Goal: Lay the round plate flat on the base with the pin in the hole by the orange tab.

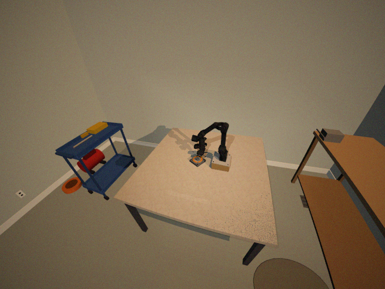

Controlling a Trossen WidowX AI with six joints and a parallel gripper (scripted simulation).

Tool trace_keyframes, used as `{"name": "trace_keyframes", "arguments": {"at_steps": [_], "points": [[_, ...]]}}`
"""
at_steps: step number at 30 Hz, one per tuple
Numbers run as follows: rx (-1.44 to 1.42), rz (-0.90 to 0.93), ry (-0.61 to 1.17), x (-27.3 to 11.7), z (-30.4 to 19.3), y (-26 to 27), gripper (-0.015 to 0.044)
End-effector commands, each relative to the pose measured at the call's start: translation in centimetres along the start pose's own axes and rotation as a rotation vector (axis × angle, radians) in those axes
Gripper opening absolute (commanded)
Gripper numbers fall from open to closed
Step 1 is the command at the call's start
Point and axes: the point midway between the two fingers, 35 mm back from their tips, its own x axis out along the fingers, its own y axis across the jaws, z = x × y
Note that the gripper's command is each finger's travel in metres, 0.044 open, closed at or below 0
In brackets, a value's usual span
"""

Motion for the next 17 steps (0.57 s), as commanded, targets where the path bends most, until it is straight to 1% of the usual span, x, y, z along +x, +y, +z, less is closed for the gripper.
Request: {"name": "trace_keyframes", "arguments": {"at_steps": [1, 3, 4, 17], "points": [[-0.007, -0.006, -0.015, -1.75, -0.06, 0.02, 0.0], [-0.007, -0.006, -0.015, -1.75, -0.06, 0.04, 0.0], [-0.001, -0.001, -0.008, -0.9, -0.01, 0.04, 0.0], [-0.001, -0.001, -0.008, -0.9, -0.01, 0.04, 0.0]]}}
